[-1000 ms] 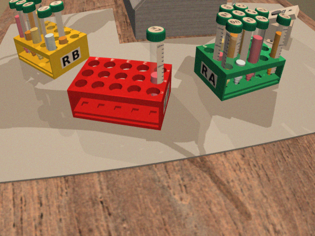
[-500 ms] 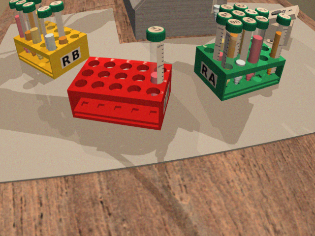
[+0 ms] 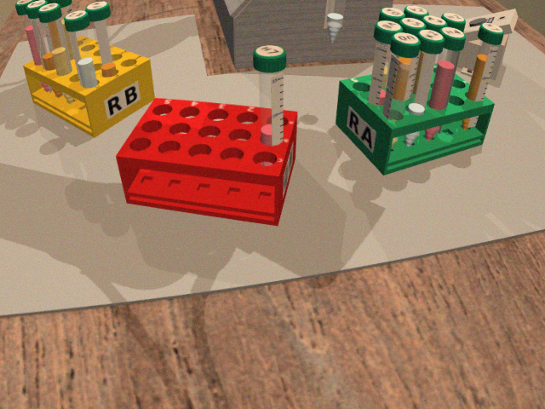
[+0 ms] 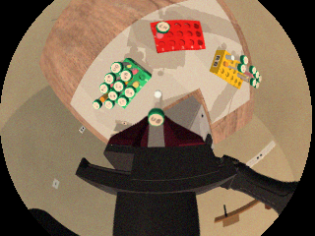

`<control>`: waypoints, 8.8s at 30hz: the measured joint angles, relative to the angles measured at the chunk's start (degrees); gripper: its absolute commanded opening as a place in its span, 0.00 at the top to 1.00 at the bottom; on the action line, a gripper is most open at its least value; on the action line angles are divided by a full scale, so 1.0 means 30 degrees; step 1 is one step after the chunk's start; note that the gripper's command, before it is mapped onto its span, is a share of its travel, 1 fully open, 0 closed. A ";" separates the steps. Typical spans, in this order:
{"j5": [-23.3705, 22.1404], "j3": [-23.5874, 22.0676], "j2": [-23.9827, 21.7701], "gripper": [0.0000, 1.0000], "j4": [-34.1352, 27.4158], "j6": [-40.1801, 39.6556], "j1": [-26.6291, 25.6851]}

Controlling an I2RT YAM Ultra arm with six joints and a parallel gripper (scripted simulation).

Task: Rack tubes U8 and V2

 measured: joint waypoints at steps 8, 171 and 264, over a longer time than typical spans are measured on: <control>0.0423 0.0000 -0.1122 1.00 -0.0277 -0.1071 -0.0954; 0.3155 -0.2907 -1.5242 1.00 -0.4320 -2.2352 -0.9151; 0.3228 -0.4386 -1.5577 1.00 -0.1253 -2.4618 -1.0724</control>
